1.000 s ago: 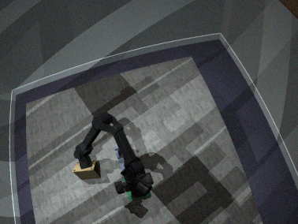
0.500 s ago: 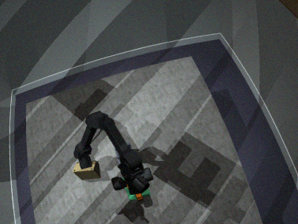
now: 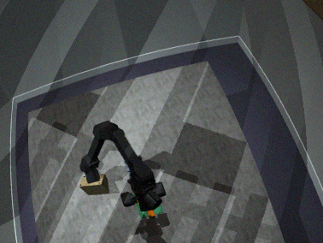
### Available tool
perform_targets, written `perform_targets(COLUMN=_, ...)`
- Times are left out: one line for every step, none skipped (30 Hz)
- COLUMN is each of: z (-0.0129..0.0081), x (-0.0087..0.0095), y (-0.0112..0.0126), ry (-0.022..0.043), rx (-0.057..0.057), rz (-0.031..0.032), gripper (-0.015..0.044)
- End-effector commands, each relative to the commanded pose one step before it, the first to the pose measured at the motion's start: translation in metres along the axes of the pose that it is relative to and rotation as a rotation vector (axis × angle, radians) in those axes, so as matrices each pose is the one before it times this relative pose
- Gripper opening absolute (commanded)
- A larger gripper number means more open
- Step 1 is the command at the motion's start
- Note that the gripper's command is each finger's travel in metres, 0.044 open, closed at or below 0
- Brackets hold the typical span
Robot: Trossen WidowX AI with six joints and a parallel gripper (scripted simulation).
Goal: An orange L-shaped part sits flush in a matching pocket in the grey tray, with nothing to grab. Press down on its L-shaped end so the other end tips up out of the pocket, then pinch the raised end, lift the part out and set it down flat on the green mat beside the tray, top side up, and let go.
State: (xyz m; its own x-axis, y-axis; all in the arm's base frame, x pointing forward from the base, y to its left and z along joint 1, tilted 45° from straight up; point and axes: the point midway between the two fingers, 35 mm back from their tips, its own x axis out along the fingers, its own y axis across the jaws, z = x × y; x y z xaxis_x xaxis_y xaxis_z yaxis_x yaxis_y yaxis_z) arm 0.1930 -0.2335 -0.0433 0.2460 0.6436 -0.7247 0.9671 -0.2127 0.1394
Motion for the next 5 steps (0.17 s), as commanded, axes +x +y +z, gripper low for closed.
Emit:
perform_targets(z=0.00030, x=0.00048, y=0.00024, ry=-0.00062, rx=0.0019, rz=0.00075, gripper=0.0400)
perform_targets(z=0.00000, x=0.00000, y=0.00000, ry=0.00000, rx=0.0000, rz=0.00000, gripper=0.0400)
perform_targets(z=0.00000, x=0.00000, y=0.00000, ry=0.00000, rx=0.0000, rz=0.00000, gripper=0.0400)
perform_targets(z=0.00000, x=0.00000, y=0.00000, ry=0.00000, rx=0.0000, rz=0.00000, gripper=0.0400)
perform_targets(z=0.00000, x=0.00000, y=0.00000, ry=0.00000, rx=0.0000, rz=0.00000, gripper=0.0400)
